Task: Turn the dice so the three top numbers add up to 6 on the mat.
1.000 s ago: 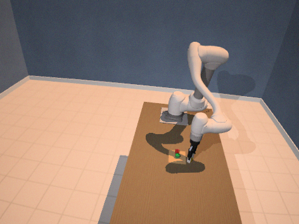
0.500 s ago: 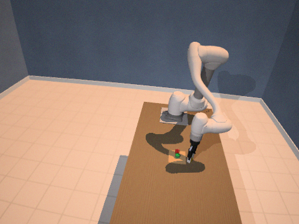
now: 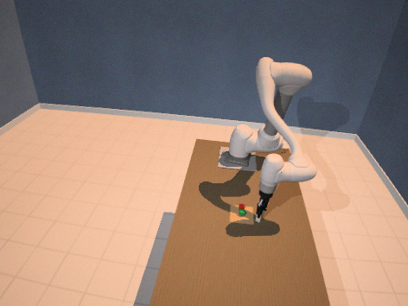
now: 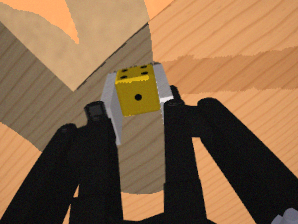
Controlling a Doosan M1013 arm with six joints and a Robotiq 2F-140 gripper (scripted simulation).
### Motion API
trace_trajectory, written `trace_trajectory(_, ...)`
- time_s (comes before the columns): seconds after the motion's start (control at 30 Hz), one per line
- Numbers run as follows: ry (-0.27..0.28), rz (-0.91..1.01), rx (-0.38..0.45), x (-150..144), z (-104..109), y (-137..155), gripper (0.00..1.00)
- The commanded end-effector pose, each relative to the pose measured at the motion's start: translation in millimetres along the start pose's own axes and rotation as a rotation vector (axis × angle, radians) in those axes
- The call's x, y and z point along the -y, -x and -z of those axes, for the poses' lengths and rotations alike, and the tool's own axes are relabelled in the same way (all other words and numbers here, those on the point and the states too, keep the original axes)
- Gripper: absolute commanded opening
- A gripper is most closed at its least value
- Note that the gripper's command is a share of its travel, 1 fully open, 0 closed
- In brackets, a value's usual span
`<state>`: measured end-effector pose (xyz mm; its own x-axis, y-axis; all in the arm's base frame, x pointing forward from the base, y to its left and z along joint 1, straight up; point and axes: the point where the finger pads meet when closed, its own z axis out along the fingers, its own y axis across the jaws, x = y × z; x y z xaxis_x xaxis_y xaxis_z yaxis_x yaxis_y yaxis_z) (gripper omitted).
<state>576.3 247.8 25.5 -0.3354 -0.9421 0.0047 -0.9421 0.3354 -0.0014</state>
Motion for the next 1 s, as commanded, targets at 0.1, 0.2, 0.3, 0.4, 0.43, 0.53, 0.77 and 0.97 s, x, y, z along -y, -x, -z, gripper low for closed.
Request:
trace_trajectory(0.1,0.000,0.000,0.000,-0.1,0.0,0.0,0.16)
trace_trajectory(0.2,0.000,0.000,0.000,-0.1,0.0,0.0,0.16)
trace_trajectory(0.3,0.000,0.000,0.000,-0.1,0.0,0.0,0.16)
trace_trajectory(0.4,0.000,0.000,0.000,-0.1,0.0,0.0,0.16)
trace_trajectory(0.43,0.000,0.000,0.000,-0.1,0.0,0.0,0.16)
trace_trajectory(0.53,0.000,0.000,0.000,-0.1,0.0,0.0,0.16)
trace_trajectory(0.77,0.000,0.000,0.000,-0.1,0.1,0.0,0.16)
trace_trajectory(0.97,0.000,0.000,0.000,-0.1,13.8,0.0,0.16)
